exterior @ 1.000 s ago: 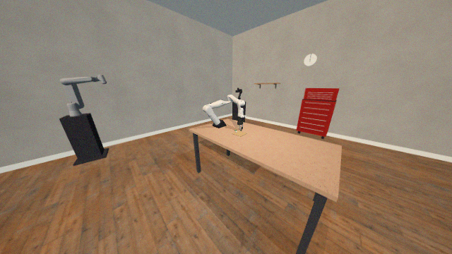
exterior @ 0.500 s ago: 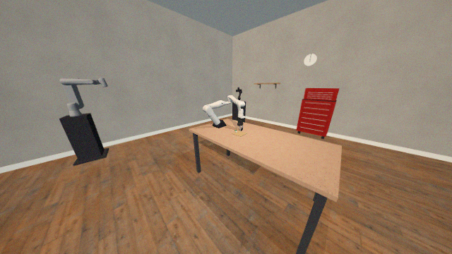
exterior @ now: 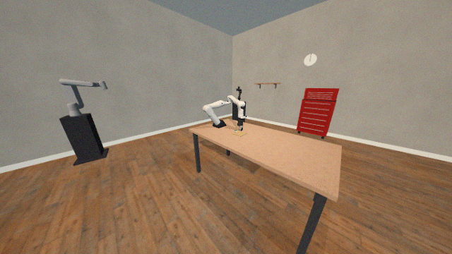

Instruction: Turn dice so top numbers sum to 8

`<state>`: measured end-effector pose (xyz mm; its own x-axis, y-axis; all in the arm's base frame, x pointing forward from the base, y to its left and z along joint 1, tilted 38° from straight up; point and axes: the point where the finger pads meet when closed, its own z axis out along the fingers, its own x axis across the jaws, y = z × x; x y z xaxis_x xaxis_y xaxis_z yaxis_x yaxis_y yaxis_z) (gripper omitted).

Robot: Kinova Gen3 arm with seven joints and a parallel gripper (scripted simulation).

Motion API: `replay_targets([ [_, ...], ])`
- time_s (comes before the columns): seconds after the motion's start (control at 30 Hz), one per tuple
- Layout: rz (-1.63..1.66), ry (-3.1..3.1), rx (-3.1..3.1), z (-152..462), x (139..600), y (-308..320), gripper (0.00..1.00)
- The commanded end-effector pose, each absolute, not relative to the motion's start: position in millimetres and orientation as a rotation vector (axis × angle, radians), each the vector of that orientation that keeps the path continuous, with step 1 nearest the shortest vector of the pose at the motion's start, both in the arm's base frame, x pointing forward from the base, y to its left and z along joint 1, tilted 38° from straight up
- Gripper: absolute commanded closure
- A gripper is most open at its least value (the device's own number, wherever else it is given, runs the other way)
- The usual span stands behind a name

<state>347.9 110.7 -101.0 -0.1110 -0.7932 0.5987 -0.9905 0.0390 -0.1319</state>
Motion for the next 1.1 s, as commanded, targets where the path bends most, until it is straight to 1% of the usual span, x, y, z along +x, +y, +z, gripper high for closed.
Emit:
replay_targets([
  [0.0, 0.75, -1.959, 1.812, -101.4, 350.0, 109.3, 0.36],
  [0.67, 0.75, -1.959, 1.812, -101.4, 350.0, 109.3, 0.36],
  [0.7, 0.75, -1.959, 1.812, -101.4, 350.0, 109.3, 0.66],
  [1.07, 0.75, -1.959, 1.812, -101.4, 350.0, 109.3, 0.66],
])
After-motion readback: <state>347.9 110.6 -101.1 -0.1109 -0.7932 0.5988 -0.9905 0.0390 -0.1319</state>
